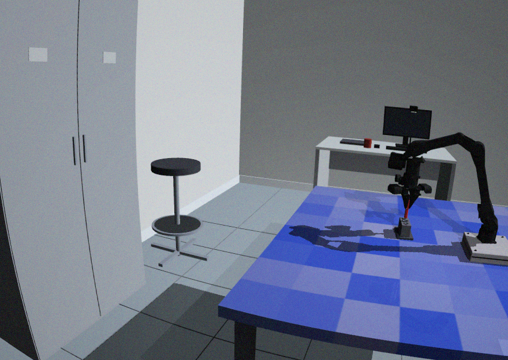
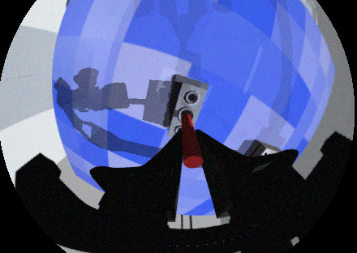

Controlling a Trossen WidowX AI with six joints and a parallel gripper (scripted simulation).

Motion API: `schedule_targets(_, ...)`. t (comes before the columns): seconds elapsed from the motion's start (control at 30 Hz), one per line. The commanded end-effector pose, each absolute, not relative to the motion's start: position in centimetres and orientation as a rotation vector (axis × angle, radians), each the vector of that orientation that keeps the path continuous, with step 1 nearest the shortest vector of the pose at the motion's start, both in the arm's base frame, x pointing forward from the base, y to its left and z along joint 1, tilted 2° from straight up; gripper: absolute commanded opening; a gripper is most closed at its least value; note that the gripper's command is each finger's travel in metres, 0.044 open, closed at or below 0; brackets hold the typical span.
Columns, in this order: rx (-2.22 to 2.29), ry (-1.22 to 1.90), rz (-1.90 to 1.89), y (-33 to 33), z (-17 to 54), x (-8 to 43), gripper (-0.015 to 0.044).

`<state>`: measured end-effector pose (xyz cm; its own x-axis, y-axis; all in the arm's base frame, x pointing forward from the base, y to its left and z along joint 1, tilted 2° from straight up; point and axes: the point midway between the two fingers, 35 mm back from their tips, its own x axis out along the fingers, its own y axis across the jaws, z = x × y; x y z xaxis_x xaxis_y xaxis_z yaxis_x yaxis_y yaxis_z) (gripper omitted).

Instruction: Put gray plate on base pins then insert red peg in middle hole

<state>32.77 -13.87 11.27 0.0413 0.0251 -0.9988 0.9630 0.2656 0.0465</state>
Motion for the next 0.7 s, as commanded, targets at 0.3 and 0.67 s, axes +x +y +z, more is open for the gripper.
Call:
schedule_targets(0.3,1.041,1.313,-0.964,-13.82,11.21,32.75,0.0000)
schedule_targets(0.67,1.043,1.307,-0.968,-13.85,11.10,32.78,0.0000)
